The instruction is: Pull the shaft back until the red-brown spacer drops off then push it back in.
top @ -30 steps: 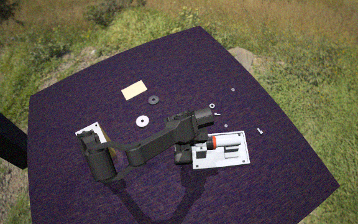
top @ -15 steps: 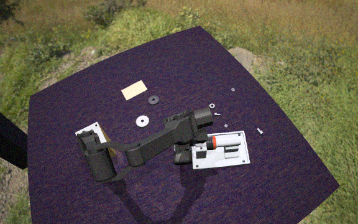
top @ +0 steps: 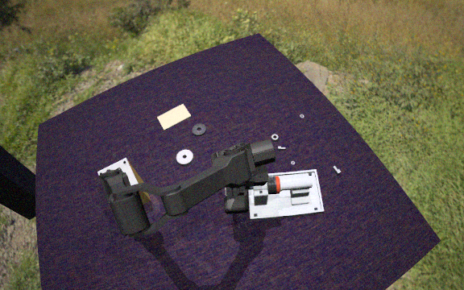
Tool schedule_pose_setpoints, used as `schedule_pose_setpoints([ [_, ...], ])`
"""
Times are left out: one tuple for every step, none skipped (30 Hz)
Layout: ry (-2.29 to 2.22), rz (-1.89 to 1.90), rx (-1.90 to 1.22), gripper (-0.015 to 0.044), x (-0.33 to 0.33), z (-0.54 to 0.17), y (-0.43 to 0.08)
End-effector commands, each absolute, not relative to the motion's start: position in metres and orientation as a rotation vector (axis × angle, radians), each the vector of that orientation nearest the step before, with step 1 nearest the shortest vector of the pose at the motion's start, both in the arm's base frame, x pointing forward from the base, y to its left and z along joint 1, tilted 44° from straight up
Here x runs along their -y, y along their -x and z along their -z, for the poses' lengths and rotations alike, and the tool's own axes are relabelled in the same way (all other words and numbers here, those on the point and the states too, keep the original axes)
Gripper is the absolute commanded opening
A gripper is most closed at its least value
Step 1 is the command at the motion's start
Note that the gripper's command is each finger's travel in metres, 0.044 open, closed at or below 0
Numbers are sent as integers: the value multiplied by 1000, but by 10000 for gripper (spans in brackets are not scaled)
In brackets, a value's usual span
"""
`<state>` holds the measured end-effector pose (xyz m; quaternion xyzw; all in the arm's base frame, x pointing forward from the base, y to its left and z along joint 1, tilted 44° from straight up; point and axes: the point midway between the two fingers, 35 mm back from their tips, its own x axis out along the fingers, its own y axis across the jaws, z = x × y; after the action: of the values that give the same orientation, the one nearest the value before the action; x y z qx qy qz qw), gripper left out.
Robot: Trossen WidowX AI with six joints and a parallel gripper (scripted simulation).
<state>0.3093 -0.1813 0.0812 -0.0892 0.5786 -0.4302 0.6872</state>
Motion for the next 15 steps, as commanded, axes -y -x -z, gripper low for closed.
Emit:
schedule_pose_setpoints([
  [198, 966, -1296, 0, 181, -81, -307],
  [198, 966, -1296, 0, 181, -81, -307],
  [198, 966, -1296, 0, 181, -81, -307],
  [198, 966, -1296, 0, 181, -81, -307],
  [198, 966, -1296, 0, 181, -81, -307],
  [198, 966, -1296, 0, 181, -81, -307],
  [198, 966, -1296, 0, 180, -81, -307],
  [198, 966, -1296, 0, 180, -81, -306],
  [198, 966, -1296, 0, 180, -81, -306],
  [198, 966, -1296, 0, 180, -81, -306],
  [198, 966, -1296, 0, 180, -81, -306],
  [198, 966, -1296, 0, 180, -81, -306],
  [198, 966, -1296, 0, 180, -81, -306],
  [198, 966, -1296, 0, 180, -81, -306],
  [198, 966, -1296, 0, 180, -80, -306],
])
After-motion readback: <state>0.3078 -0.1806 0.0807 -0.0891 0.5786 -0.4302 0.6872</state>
